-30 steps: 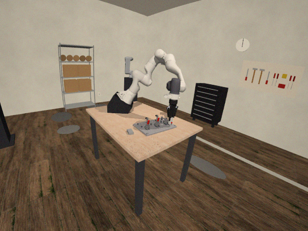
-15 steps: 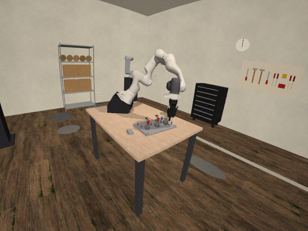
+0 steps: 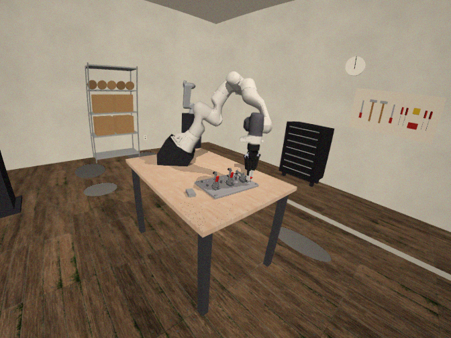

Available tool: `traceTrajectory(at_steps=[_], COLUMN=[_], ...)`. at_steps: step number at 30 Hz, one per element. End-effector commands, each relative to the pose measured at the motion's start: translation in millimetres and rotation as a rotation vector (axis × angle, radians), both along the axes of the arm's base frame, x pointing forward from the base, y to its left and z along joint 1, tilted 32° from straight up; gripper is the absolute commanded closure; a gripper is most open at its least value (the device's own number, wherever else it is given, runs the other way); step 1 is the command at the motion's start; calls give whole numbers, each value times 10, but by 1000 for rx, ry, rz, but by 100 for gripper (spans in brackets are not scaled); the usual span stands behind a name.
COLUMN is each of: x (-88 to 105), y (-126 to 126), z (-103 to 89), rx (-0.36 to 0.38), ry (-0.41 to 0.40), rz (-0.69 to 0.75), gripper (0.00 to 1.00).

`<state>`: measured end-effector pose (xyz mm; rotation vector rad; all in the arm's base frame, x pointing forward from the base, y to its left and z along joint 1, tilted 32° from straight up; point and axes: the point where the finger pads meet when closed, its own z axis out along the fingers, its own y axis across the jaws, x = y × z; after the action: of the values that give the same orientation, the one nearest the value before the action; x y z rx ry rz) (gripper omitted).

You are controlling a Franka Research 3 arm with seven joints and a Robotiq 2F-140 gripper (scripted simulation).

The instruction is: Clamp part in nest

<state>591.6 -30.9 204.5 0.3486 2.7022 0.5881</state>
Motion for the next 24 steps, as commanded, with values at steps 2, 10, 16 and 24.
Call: traceTrajectory(at_steps=[2,10,16,24], x=[-57,-116,-182,-252], y=[10,6,7,13], z=[39,68,90,103], rx=[6,6,6,6], ry=[1,1,1,1], rz=[6,6,6,6], gripper=[100,100,100,100])
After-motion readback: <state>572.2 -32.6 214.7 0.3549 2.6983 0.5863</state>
